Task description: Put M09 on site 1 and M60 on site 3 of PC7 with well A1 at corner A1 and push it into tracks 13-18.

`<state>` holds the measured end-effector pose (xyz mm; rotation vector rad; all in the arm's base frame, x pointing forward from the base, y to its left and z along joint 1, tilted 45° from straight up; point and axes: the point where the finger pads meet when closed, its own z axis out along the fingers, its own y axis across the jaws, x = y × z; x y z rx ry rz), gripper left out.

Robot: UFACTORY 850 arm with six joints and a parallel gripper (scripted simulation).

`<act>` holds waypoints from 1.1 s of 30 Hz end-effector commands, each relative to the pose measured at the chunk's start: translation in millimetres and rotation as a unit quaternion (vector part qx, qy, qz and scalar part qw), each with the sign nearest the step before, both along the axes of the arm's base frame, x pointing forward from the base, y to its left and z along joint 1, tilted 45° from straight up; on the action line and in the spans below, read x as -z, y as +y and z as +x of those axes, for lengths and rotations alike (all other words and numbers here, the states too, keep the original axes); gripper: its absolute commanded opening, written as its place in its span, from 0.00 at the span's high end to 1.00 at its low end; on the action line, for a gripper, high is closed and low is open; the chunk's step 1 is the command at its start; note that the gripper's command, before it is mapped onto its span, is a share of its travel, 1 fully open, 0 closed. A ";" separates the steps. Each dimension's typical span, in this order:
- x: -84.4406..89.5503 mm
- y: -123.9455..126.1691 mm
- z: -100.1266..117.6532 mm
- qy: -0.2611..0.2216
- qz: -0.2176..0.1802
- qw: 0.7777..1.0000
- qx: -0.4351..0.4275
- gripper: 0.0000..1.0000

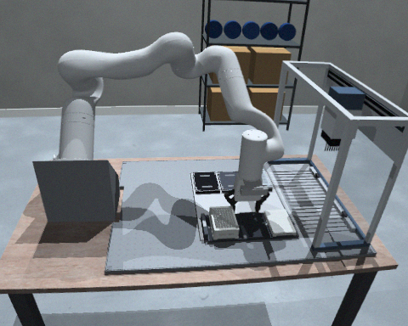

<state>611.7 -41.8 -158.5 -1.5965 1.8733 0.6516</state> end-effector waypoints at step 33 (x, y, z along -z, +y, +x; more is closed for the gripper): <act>-12.3 1.3 1.2 -0.001 -0.001 1.000 0.001 0.00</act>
